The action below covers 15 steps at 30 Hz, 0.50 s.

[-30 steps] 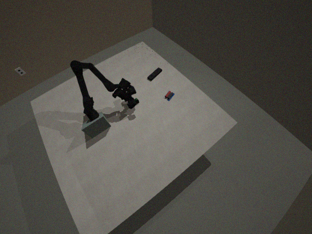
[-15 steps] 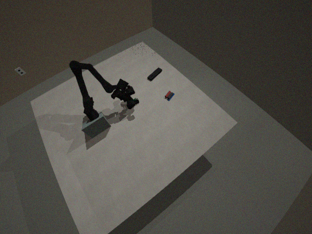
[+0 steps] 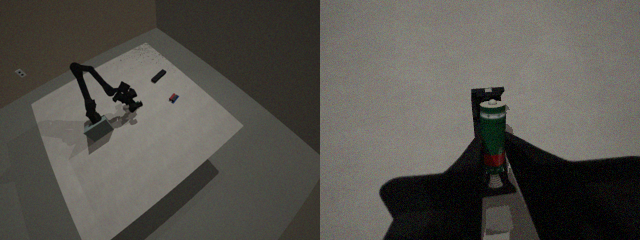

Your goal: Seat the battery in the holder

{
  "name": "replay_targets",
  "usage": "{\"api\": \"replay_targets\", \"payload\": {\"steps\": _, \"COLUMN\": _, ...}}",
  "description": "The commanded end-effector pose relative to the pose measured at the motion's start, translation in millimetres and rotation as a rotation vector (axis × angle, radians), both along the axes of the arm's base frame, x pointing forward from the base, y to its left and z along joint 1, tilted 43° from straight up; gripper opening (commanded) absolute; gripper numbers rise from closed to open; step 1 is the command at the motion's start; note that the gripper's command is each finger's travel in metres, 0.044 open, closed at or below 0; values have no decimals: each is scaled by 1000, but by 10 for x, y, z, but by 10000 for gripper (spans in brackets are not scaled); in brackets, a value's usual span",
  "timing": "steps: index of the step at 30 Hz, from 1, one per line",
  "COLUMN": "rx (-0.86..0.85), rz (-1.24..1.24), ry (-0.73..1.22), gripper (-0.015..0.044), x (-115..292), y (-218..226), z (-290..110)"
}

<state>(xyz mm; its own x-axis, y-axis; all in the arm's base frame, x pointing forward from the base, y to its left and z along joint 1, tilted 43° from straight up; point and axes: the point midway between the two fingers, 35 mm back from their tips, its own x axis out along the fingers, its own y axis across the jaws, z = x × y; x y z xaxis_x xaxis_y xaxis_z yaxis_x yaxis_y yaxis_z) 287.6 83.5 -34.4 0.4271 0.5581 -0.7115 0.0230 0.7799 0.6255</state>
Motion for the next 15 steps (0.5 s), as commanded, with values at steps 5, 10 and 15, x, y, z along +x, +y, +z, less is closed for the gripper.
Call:
{"api": "replay_targets", "payload": {"steps": 5, "rx": -2, "rz": -3, "ry": 16, "gripper": 63, "x": -99, "y": 3, "z": -7}}
{"api": "replay_targets", "payload": {"steps": 10, "rx": -5, "rz": -2, "ry": 19, "gripper": 63, "x": -107, "y": 3, "z": -6}}
{"api": "replay_targets", "payload": {"steps": 15, "rx": -10, "rz": 10, "ry": 30, "gripper": 63, "x": -90, "y": 4, "z": -17}}
